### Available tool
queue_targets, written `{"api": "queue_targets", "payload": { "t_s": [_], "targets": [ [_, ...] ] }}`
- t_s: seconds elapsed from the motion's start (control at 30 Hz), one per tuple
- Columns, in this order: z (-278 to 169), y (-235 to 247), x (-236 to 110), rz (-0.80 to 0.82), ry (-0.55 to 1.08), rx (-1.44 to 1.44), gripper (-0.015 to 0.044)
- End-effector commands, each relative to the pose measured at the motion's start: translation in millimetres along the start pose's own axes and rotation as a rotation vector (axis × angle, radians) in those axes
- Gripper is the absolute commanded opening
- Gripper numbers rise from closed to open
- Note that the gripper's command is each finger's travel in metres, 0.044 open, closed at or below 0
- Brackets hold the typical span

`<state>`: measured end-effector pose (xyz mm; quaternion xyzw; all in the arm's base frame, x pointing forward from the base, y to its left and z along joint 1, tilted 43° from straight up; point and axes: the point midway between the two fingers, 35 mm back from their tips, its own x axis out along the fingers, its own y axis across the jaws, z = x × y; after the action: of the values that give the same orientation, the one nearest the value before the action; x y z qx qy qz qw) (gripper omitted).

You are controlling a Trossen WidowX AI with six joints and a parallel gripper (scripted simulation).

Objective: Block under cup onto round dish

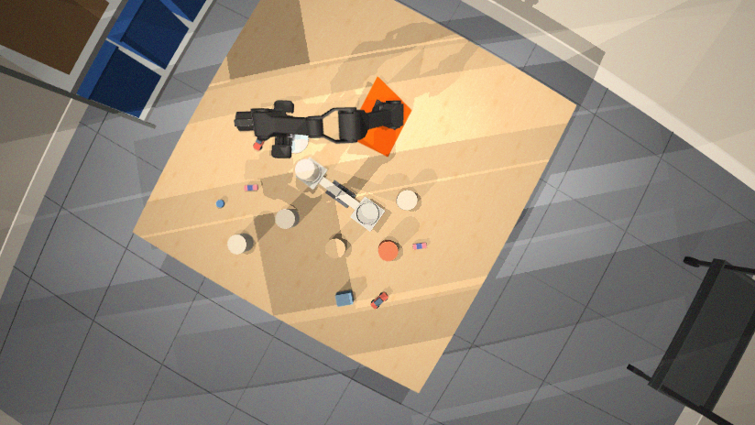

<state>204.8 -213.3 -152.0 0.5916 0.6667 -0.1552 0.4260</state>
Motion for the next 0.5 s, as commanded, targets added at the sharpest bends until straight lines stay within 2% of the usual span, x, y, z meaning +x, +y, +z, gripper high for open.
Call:
{"api": "queue_targets", "payload": {
  "t_s": [0.0, 0.13, 0.47],
  "targets": [
    [-0.1, -0.6, 14.8, 0.000, 0.004, -0.006, 0.0000],
    [-1.0, -0.6, 35.6, 0.001, 0.005, -0.006, 0.0000],
    [-1.0, -0.5, 43.4, 0.001, 0.005, -0.006, 0.0000]
  ]
}}
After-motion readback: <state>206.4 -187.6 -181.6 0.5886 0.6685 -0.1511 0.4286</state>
